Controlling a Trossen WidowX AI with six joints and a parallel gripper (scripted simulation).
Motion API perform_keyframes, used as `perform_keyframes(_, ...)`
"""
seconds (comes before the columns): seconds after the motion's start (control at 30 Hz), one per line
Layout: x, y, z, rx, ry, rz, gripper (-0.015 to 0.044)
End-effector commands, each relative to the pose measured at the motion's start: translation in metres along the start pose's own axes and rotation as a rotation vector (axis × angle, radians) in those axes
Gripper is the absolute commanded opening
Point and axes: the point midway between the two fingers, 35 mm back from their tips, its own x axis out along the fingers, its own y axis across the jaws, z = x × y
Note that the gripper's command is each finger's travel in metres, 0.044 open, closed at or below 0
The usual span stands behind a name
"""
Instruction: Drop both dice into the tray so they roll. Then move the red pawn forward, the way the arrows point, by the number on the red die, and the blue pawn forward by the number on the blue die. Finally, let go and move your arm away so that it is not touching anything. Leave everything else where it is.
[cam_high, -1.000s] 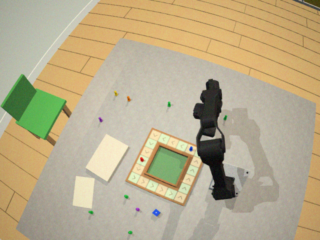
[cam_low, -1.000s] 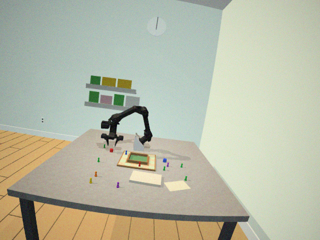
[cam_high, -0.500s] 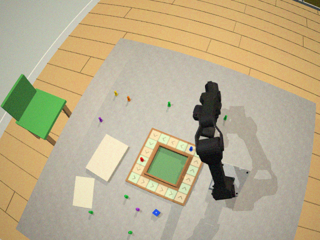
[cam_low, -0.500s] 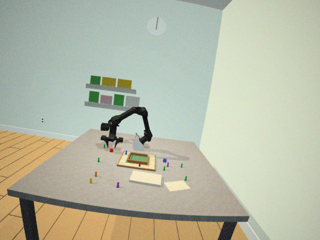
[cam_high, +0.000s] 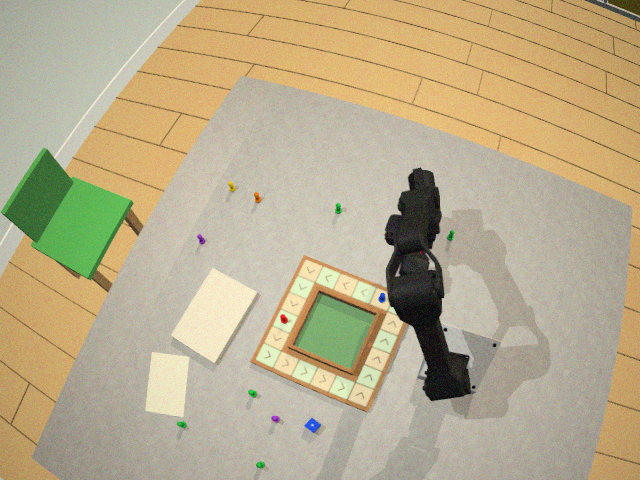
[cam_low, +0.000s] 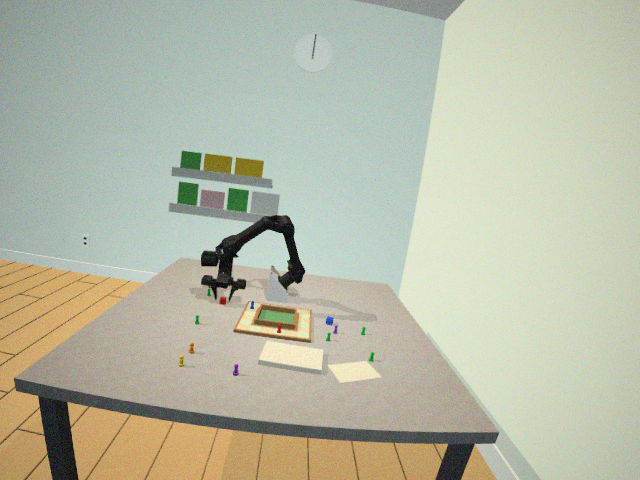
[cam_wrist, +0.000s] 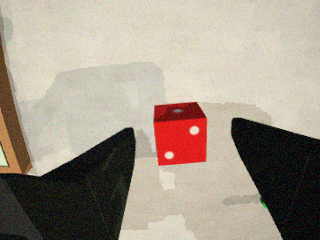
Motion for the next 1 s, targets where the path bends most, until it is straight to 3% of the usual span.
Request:
perform_keyframes(0.0,0.005,0.002,-0.002,0.009,0.001,0.012,0.0196)
perform_keyframes(0.1,0.005,0.002,-0.002,0.009,0.001,0.012,0.0118)
perform_keyframes(0.37,0.005,0.002,-0.002,0.009,0.001,0.012,0.0064)
perform_keyframes(0.47,0.001,0.001,-0.001,0.009,0.001,0.011,0.0000)
perform_keyframes(0.97,-0.090,-0.008,0.002,0.013,0.002,0.007,0.0000)
